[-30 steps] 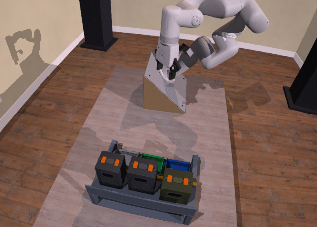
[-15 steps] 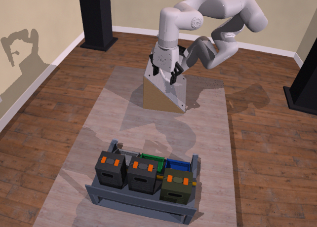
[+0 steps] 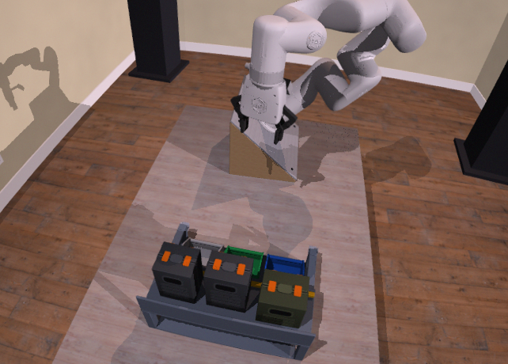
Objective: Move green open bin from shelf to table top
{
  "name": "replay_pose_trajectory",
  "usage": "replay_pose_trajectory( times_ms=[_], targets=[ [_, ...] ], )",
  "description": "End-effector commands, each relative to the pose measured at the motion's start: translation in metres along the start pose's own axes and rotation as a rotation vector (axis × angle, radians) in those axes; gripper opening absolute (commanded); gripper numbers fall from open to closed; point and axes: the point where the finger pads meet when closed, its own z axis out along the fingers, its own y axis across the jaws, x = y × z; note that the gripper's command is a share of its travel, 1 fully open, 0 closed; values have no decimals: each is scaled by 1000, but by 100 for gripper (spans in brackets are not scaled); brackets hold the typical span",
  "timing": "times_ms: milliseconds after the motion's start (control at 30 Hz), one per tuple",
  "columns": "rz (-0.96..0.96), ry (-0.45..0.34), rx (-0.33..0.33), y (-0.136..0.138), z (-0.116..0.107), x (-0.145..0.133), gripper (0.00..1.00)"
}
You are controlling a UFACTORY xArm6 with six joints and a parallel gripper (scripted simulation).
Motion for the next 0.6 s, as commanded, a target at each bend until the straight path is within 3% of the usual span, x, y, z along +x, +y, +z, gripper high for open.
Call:
replay_pose_trajectory(
  times_ms=[0, 200, 367, 567],
  targets=[
    [-8, 2, -3, 0, -1, -2, 100],
    [-8, 2, -3, 0, -1, -2, 100],
    [-268, 8, -5, 8, -6, -29, 100],
    [-268, 8, -5, 8, -6, -29, 100]
  ],
)
